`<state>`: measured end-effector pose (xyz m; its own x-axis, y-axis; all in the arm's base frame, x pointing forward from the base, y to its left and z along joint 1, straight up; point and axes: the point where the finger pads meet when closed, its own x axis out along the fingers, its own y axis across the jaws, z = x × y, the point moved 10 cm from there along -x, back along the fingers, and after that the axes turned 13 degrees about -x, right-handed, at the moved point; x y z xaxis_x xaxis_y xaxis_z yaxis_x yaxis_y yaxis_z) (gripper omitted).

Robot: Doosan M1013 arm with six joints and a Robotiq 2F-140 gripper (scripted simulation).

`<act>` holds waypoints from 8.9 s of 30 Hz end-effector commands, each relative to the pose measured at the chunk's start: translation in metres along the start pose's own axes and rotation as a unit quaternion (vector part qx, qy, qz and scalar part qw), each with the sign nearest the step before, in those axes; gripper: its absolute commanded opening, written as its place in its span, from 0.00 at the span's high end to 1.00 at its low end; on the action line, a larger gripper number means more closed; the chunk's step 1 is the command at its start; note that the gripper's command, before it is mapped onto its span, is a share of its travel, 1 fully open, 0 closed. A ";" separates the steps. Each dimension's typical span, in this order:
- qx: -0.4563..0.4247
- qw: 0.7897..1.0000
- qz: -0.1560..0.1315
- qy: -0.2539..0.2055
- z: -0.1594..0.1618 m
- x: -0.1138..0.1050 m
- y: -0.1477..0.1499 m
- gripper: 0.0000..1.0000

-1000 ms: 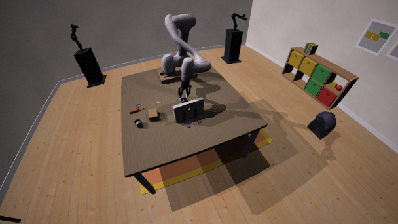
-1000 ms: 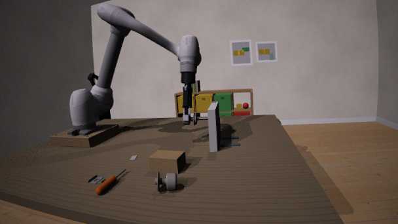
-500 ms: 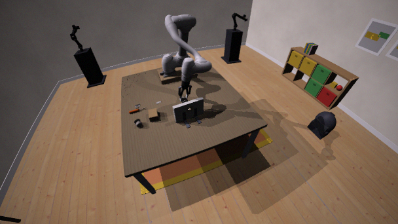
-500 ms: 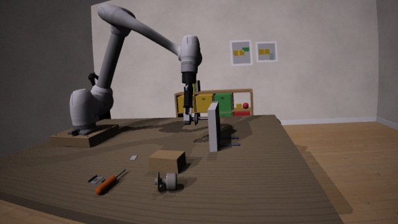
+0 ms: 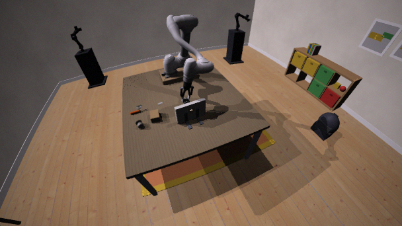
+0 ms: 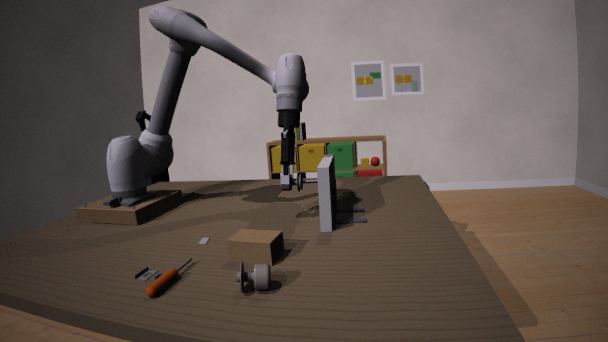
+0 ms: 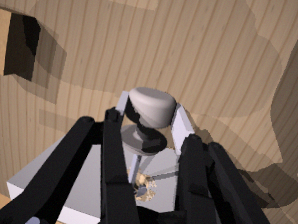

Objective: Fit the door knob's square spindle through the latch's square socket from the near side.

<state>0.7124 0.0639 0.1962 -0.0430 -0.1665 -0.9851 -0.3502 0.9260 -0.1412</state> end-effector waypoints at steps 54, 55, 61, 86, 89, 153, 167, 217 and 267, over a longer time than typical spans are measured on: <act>0.000 1.000 0.000 0.000 0.003 0.000 -0.001 0.58; 0.000 1.000 0.000 0.000 0.003 0.000 -0.001 0.58; 0.000 1.000 0.000 0.000 0.004 0.000 -0.001 0.58; 0.000 1.000 0.000 0.000 0.006 -0.001 -0.001 0.58; 0.000 1.000 0.000 0.000 0.006 -0.001 -0.001 0.58; 0.000 1.000 0.000 0.000 0.009 -0.001 -0.002 0.58; 0.000 1.000 0.000 0.000 0.010 -0.001 -0.002 0.58; 0.000 1.000 0.000 0.000 0.016 -0.001 -0.004 0.58; 0.000 1.000 0.000 0.000 0.025 -0.002 -0.006 0.58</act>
<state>0.7367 0.0672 0.1963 -0.0430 -0.1665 -0.9851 -0.3502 0.9260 -0.1412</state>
